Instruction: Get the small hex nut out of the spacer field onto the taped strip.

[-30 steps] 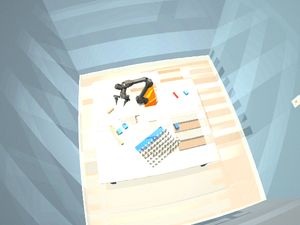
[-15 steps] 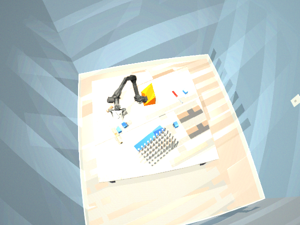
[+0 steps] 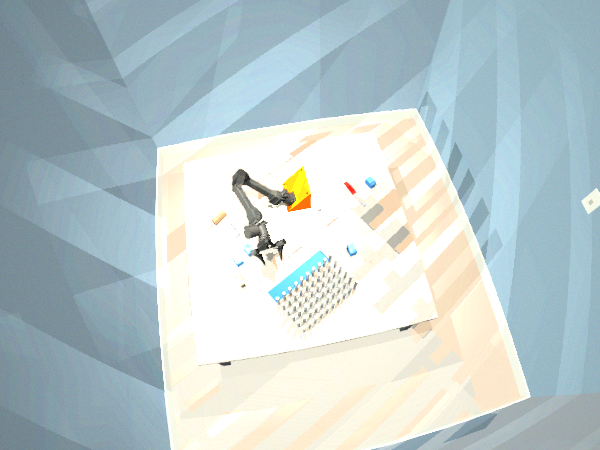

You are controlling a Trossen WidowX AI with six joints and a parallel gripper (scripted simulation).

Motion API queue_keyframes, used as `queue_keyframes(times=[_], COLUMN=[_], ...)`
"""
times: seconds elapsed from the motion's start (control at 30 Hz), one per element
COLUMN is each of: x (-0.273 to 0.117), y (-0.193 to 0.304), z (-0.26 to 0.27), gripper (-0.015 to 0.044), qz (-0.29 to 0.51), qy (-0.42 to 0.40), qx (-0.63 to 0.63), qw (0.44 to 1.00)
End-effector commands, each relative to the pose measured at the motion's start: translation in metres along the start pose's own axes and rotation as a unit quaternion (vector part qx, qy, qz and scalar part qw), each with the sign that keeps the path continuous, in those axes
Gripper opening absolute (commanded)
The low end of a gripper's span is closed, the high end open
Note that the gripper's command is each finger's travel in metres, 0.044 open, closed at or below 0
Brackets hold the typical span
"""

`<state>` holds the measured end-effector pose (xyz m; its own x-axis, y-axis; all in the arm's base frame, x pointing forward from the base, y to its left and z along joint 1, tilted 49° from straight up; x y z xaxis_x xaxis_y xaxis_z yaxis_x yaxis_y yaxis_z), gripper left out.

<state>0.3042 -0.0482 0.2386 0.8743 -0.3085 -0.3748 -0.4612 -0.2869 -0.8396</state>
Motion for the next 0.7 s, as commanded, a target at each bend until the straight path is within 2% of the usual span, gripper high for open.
queue_keyframes(times=[0.0,0.13,0.67], x=[0.019,0.025,0.025], y=[0.013,0.022,0.022], z=[0.059,0.096,0.096], gripper=[0.044,0.044,0.044], qz=[0.012,0.015,0.015], qy=[-0.02,-0.029,-0.029], qx=[0.038,0.049,0.049], qw=[0.999,0.998,0.998])
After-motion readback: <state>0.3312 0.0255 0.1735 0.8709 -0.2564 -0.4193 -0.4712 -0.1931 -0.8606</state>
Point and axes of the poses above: the point midway between the two fingers, 35 mm back from their tips, its own x axis out along the fingers, its own z axis across the jaws, y = z × x, the point moved 8 cm from there along -x, back along the fingers, and after that the axes turned 8 degrees about x, right-handed, at the moved point
